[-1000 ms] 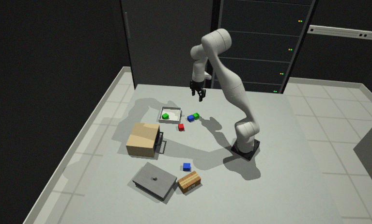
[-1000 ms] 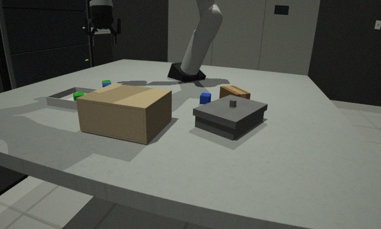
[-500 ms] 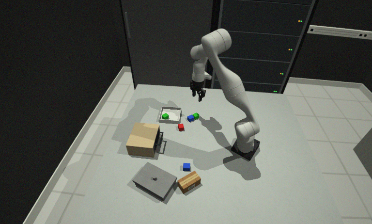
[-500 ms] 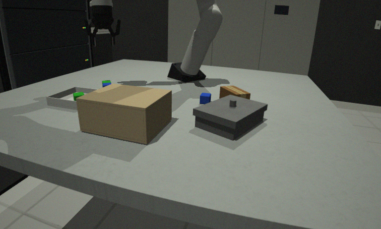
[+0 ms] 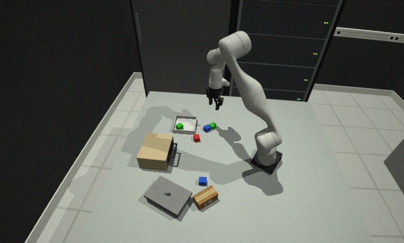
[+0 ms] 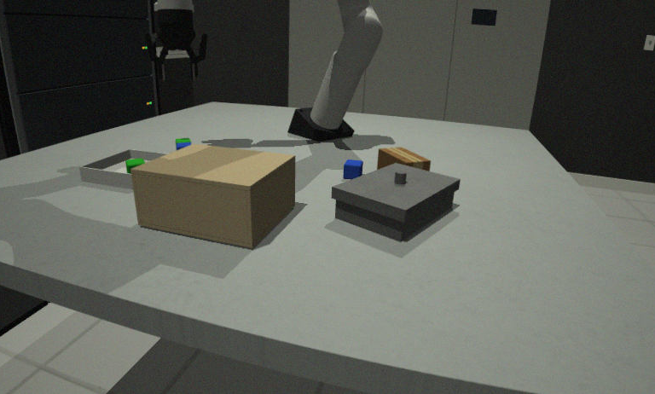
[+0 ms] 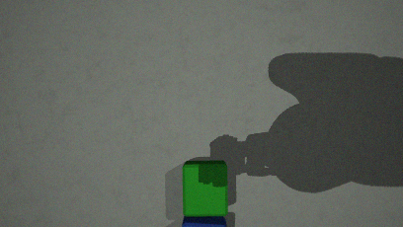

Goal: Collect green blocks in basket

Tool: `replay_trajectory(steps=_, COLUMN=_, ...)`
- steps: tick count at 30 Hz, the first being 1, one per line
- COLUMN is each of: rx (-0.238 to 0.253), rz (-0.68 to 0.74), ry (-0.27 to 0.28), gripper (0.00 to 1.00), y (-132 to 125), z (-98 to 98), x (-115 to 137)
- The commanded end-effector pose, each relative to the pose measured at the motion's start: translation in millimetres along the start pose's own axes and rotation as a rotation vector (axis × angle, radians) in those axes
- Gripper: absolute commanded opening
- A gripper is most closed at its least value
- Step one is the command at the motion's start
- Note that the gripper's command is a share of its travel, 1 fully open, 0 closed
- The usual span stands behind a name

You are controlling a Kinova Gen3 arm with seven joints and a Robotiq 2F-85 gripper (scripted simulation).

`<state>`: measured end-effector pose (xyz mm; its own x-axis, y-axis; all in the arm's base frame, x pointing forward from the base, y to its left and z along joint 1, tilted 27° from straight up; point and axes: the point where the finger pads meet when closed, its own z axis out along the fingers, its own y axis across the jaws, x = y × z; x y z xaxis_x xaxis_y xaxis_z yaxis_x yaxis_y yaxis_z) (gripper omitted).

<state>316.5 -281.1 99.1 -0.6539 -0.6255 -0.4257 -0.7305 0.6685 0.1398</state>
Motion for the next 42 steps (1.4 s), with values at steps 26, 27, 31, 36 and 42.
replay_trajectory(steps=26, rx=-0.002, rz=-0.004, ry=0.005, gripper=0.70, y=1, z=20.5, x=4)
replay_trajectory(steps=27, rx=-0.002, rz=-0.004, ry=0.005, gripper=0.70, y=1, z=23.3, x=4)
replay_trajectory(steps=31, rx=-0.002, rz=-0.004, ry=0.004, gripper=0.70, y=1, z=32.6, x=4)
replay_trajectory(steps=36, rx=-0.001, rz=-0.004, ry=0.004, gripper=0.70, y=1, z=46.8, x=4)
replay_trajectory(steps=42, rx=-0.001, rz=-0.005, ry=0.004, gripper=0.70, y=1, z=70.1, x=4)
